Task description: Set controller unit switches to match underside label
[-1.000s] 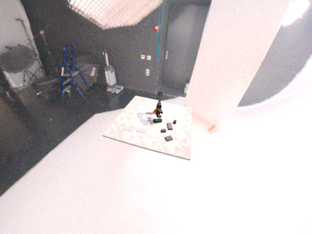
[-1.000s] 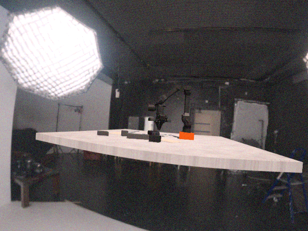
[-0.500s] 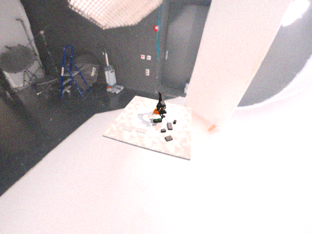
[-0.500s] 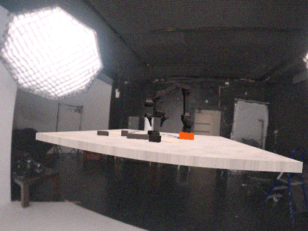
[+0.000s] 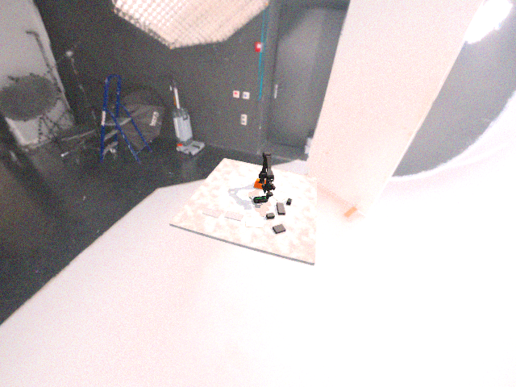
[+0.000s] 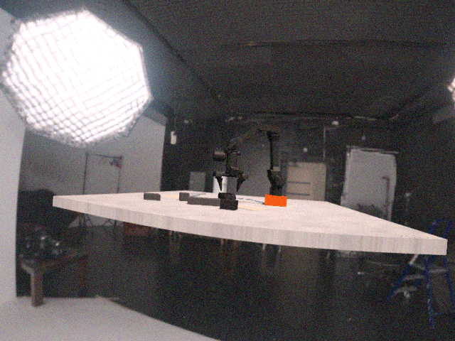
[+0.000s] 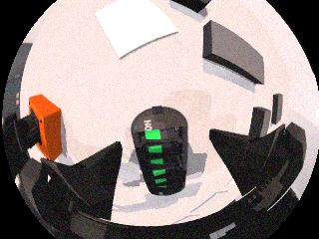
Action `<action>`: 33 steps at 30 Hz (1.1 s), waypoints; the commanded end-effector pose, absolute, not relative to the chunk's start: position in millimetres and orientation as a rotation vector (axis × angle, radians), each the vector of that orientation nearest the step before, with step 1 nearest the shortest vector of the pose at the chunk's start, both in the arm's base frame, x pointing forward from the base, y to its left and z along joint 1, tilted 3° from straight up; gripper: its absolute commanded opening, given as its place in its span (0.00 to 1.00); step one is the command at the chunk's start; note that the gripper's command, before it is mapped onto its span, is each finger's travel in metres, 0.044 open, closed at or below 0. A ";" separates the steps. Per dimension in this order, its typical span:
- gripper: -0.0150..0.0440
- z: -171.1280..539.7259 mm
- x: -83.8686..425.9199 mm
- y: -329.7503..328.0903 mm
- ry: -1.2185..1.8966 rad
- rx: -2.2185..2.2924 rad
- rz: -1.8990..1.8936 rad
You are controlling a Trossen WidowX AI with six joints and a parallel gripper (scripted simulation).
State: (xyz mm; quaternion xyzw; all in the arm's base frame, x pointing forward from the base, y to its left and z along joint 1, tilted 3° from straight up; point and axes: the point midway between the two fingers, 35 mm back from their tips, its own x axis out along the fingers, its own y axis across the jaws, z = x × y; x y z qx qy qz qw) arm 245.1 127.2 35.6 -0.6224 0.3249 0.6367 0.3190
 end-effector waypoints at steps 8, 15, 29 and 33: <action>1.00 16.5 241.3 126.4 0.861 -1.625 1.680; 1.00 5.2 240.1 125.9 0.861 -1.626 1.682; 0.78 2.9 239.8 125.7 0.861 -1.626 1.682; 0.73 2.9 239.8 125.7 0.861 -1.626 1.682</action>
